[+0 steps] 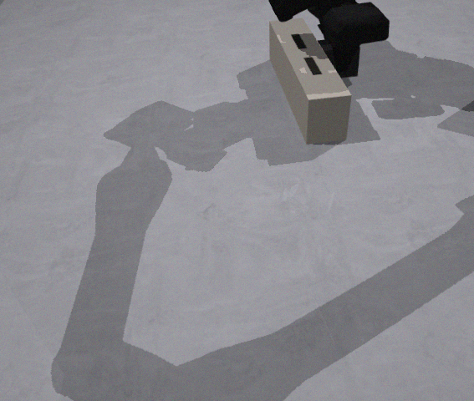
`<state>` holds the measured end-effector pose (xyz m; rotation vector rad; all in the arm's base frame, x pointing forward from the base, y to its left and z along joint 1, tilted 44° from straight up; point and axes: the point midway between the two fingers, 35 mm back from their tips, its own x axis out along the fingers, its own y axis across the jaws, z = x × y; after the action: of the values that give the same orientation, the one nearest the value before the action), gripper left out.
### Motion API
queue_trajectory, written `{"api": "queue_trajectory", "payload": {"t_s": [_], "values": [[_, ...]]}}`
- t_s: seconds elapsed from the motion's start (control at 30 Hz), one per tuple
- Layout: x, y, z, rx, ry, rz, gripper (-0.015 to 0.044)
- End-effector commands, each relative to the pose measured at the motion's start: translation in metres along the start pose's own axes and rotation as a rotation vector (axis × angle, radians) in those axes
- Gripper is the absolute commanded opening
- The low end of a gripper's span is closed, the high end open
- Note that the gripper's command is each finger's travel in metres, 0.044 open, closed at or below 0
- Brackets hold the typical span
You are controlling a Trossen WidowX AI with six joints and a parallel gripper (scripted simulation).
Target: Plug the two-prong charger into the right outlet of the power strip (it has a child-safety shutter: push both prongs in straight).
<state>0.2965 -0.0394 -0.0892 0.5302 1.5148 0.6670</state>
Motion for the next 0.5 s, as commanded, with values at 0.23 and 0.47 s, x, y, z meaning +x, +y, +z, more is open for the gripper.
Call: {"api": "queue_trajectory", "payload": {"t_s": [0.23,0.47], "values": [[0.0005,0.0006,0.0141,-0.023,-0.021,-0.007,0.0],[0.0008,0.0006,0.0136,-0.023,-0.021,-0.007,0.0]]}}
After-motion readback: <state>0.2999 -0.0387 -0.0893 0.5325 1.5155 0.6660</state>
